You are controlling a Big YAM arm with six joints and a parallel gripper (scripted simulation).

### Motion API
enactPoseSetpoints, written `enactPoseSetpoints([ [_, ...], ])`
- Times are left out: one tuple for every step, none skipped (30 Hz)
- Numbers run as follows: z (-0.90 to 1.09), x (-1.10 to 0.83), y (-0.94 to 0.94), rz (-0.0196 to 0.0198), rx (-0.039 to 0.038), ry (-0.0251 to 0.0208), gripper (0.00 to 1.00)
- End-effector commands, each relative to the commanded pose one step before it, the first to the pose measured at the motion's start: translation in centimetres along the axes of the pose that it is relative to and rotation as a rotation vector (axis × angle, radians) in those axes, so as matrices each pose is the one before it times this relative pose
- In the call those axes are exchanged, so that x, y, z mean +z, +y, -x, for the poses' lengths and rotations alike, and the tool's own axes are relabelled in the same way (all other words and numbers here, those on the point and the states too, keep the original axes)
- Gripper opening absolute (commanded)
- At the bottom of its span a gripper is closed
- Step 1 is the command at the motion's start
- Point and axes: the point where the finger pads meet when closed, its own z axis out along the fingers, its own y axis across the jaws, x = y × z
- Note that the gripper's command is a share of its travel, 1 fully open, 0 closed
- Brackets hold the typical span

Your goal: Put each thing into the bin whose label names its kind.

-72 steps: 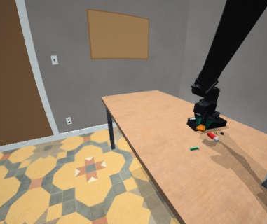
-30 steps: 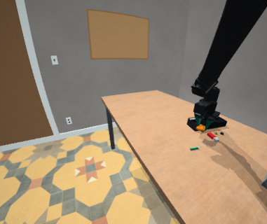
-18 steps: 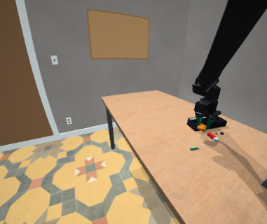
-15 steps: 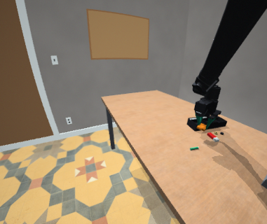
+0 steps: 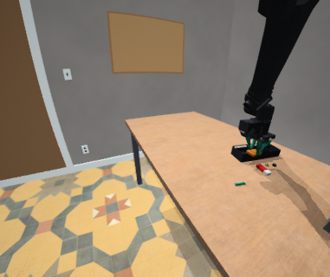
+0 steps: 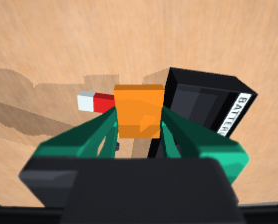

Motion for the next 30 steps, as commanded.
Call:
enactPoseSetpoints([
  [-1.944,-1.746,-2.990,-0.04270,0.15130,0.00031,0.34],
  [-0.532,-0.008,-0.360,0.00283,0.03082,0.00009,0.34],
  [-0.519,-0.008,-0.352,0.00330,0.03029,0.00030,0.34],
  [-0.508,-0.009,-0.367,0.00317,0.03003,0.00049,0.34],
  [-0.496,-0.011,-0.382,0.00298,0.02996,0.00063,0.34],
  [-0.485,-0.012,-0.396,0.00278,0.03002,0.00072,0.34],
  [-0.467,-0.013,-0.410,0.00261,0.03017,0.00063,0.34],
  [-0.445,-0.014,-0.424,0.00253,0.03039,0.00040,0.34],
  [-0.434,-0.015,-0.437,0.00248,0.03065,0.00037,0.34],
  [-0.417,-0.008,-0.448,0.00251,0.03088,0.00034,0.34],
  [-0.411,-0.017,-0.463,0.00259,0.03108,0.00035,0.34],
  [-0.397,-0.018,-0.476,0.00271,0.03118,0.00037,0.34],
  [0.000,0.000,0.000,0.00000,0.00000,0.00000,0.34],
  [0.000,0.000,0.000,0.00000,0.00000,0.00000,0.34],
  [-0.237,-0.267,0.976,0.00304,0.07879,-0.00238,0.34],
  [-0.367,-0.033,-0.523,0.00175,0.02761,0.00026,0.34],
  [-0.365,0.264,-1.936,0.00249,0.03012,0.00043,0.34],
  [-0.284,-0.059,-0.594,0.00501,0.03122,0.00147,0.34],
  [-0.300,-0.027,-0.544,0.00482,0.03015,0.00181,0.34],
  [-0.273,-0.029,-0.549,0.00394,0.02909,0.00188,0.34],
  [-0.251,-0.031,-0.554,0.00281,0.02803,0.00171,0.34],
  [-1.427,0.979,1.053,0.00991,0.02911,0.00604,0.34],
  [1.139,-1.302,0.047,-0.00609,0.02407,-0.00352,0.34],
  [0.000,-0.003,-0.003,0.00058,0.02677,0.00016,0.34],
  [0.000,-0.002,-0.003,0.00479,0.03200,0.00057,0.34],
  [0.000,-0.002,-0.002,0.00556,0.03264,0.00053,0.34],
  [0.000,-0.002,-0.002,0.00644,0.03308,0.00128,0.34],
  [0.000,-0.002,-0.002,0.00623,0.03228,0.00181,0.34],
  [0.000,-0.002,-0.002,0.00564,0.03076,0.00196,0.34],
  [0.000,0.000,0.000,0.00000,0.00000,0.00000,0.34],
])
